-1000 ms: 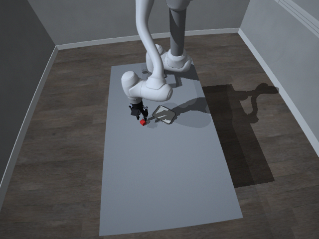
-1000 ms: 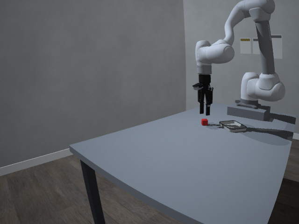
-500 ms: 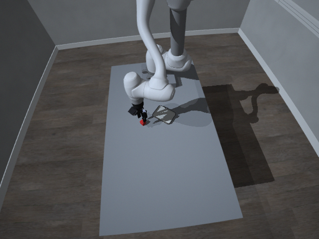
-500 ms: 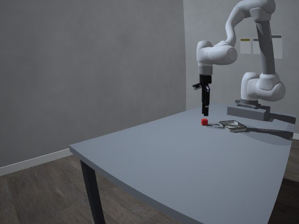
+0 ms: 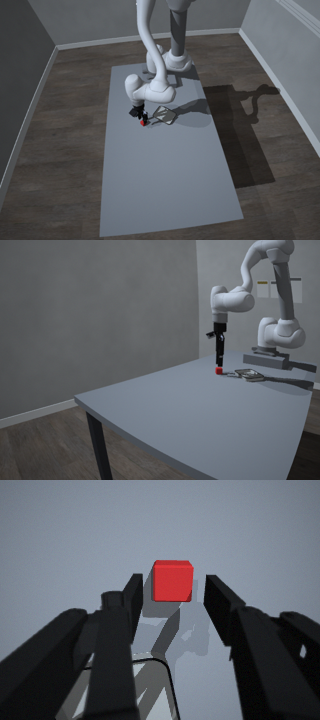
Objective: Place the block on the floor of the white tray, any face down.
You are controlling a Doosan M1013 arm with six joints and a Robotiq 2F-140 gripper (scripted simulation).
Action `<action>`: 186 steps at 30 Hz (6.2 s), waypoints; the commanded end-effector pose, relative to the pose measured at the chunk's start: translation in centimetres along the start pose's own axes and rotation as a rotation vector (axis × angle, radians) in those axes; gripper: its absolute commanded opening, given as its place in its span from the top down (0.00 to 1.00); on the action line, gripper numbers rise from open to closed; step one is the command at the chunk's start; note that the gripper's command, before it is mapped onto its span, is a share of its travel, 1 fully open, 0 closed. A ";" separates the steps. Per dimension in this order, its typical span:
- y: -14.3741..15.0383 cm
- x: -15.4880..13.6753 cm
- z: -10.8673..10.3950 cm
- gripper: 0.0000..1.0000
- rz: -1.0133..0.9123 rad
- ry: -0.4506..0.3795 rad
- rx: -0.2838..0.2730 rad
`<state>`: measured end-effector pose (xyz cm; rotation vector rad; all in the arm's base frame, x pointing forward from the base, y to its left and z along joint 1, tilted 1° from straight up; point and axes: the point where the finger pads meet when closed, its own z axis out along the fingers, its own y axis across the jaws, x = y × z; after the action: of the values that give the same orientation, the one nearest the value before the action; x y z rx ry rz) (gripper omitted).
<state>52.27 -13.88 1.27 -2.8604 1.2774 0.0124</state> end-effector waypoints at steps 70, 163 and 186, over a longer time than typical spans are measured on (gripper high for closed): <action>0.0 -0.2 4.7 0.90 -0.003 0.000 -0.004; -5.2 -12.7 -1.1 0.90 0.001 0.002 0.002; -7.0 -17.0 -1.2 0.90 -0.003 0.002 -0.004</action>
<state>46.36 3.45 2.63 -2.8605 1.2768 0.0151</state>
